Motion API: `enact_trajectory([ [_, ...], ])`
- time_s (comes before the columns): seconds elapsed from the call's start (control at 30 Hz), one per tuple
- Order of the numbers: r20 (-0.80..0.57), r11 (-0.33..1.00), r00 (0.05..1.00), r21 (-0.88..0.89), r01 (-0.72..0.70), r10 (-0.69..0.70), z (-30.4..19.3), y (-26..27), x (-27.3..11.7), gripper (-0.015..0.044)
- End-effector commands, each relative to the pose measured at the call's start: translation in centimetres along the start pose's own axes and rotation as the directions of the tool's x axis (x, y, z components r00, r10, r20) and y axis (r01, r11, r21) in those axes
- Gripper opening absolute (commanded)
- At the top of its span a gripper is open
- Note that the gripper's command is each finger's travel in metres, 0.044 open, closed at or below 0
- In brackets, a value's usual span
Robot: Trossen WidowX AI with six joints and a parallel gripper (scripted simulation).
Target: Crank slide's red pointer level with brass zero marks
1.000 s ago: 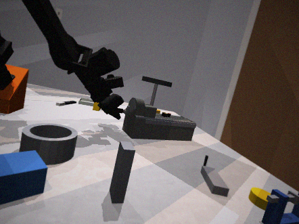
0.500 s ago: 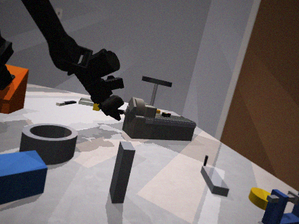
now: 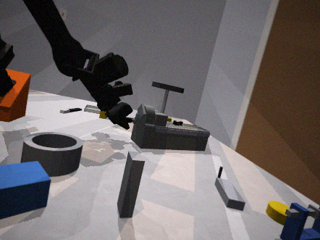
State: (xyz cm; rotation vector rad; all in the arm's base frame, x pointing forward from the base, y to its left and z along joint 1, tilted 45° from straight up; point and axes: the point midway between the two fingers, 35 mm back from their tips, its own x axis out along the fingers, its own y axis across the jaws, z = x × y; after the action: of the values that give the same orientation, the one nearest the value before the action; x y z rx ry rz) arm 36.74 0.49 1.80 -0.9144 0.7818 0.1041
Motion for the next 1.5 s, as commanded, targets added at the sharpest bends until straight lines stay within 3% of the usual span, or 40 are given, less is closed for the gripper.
enact_trajectory([
  [0.0, -0.002, 1.0, 1.0, -0.002, 0.002, -0.002, -0.09, -0.15, 0.09, 0.0],
  [0.93, -0.001, 1.0, 1.0, 0.002, 0.001, -0.001, -0.03, -0.07, 0.03, 0.0],
  [1.47, -0.001, 1.0, 1.0, 0.002, 0.001, -0.001, -0.03, -0.07, 0.03, 0.042],
])
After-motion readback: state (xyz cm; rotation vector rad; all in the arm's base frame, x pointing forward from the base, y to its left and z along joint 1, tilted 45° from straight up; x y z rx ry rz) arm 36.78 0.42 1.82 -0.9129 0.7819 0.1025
